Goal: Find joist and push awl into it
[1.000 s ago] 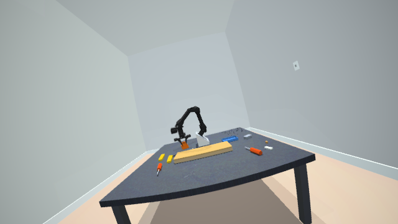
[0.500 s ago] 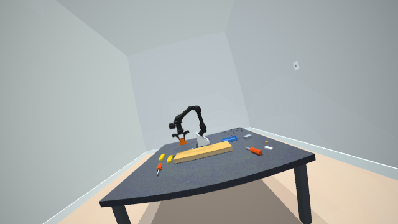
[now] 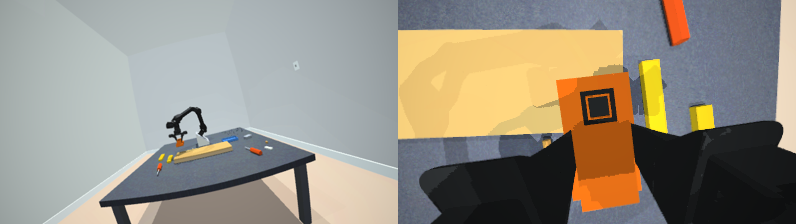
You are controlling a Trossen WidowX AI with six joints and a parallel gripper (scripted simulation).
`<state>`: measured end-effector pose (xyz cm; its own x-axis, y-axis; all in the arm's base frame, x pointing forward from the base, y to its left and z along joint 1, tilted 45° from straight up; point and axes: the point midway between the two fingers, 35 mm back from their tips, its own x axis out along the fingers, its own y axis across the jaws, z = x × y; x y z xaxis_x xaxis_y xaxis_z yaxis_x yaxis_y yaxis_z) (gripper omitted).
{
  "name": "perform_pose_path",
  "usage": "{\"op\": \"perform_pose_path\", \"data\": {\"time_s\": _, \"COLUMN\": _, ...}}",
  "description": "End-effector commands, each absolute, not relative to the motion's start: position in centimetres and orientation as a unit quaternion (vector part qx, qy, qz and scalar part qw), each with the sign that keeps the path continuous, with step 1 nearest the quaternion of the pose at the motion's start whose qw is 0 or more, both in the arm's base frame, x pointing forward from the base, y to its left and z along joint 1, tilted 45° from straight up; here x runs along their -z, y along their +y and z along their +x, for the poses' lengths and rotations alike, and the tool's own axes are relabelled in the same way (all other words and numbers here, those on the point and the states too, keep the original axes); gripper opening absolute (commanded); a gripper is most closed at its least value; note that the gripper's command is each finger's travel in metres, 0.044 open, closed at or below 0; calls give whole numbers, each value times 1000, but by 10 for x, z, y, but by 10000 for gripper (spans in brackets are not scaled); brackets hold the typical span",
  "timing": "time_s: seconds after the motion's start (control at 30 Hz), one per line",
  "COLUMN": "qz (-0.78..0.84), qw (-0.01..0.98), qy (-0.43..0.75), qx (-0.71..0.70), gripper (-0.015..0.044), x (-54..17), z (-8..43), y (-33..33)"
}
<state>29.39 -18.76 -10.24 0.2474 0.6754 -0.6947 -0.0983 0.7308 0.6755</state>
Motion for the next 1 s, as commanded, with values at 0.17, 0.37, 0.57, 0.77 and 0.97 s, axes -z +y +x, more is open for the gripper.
{"op": "perform_pose_path", "data": {"time_s": 0.17, "qz": 286, "qw": 742, "qy": 559, "qx": -233, "gripper": 0, "x": 97, "z": 343, "y": -185}}
{"op": "perform_pose_path", "data": {"time_s": 0.37, "qz": 294, "qw": 740, "qy": 561, "qx": -227, "gripper": 0, "x": 95, "z": 358, "y": -182}}
{"op": "perform_pose_path", "data": {"time_s": 0.57, "qz": 294, "qw": 740, "qy": 561, "qx": -227, "gripper": 0, "x": 103, "z": 359, "y": -176}}
{"op": "perform_pose_path", "data": {"time_s": 0.77, "qz": 294, "qw": 740, "qy": 561, "qx": -227, "gripper": 0, "x": 111, "z": 359, "y": -168}}
{"op": "perform_pose_path", "data": {"time_s": 0.97, "qz": 294, "qw": 740, "qy": 561, "qx": -227, "gripper": 0, "x": 120, "z": 359, "y": -161}}
